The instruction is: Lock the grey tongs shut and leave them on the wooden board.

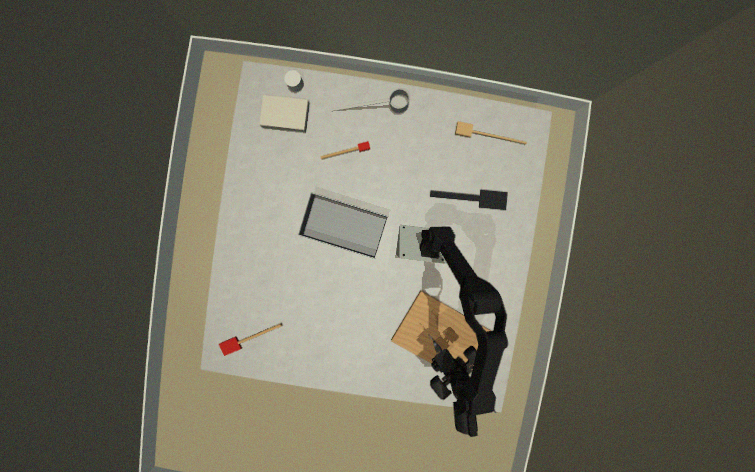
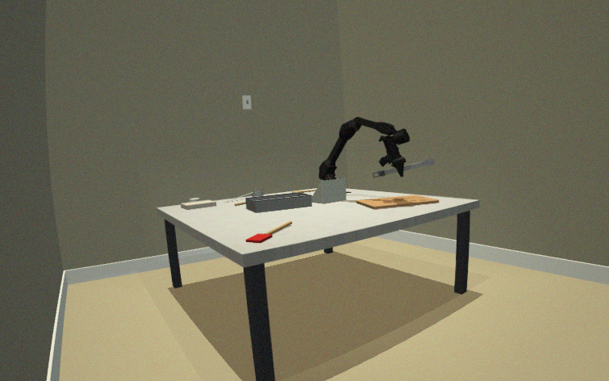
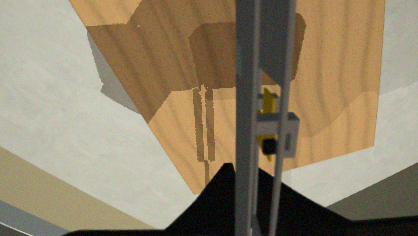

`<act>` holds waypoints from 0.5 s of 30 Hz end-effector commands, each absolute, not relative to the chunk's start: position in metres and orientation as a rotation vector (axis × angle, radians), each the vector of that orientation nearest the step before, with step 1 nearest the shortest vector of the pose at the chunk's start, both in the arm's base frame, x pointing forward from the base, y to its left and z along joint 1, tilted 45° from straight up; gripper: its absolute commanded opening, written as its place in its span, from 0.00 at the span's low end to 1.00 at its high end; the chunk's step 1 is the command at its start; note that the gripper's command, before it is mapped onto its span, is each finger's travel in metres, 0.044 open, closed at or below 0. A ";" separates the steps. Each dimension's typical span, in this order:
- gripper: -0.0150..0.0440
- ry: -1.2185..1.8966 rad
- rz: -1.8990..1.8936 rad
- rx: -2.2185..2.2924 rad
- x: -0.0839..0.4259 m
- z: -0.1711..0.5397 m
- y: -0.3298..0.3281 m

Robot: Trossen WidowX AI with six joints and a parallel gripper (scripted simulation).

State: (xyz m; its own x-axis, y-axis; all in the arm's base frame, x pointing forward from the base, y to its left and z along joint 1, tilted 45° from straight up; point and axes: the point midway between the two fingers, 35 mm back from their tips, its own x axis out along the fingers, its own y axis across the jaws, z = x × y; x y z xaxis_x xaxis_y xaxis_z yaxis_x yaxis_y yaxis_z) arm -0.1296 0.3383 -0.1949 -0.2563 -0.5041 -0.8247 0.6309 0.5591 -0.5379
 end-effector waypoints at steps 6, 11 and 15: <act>0.00 1.376 -1.034 0.034 -0.133 -0.180 0.340; 0.00 1.312 -1.017 -0.013 -0.133 -0.172 0.338; 0.00 1.261 -1.002 -0.052 -0.134 -0.165 0.335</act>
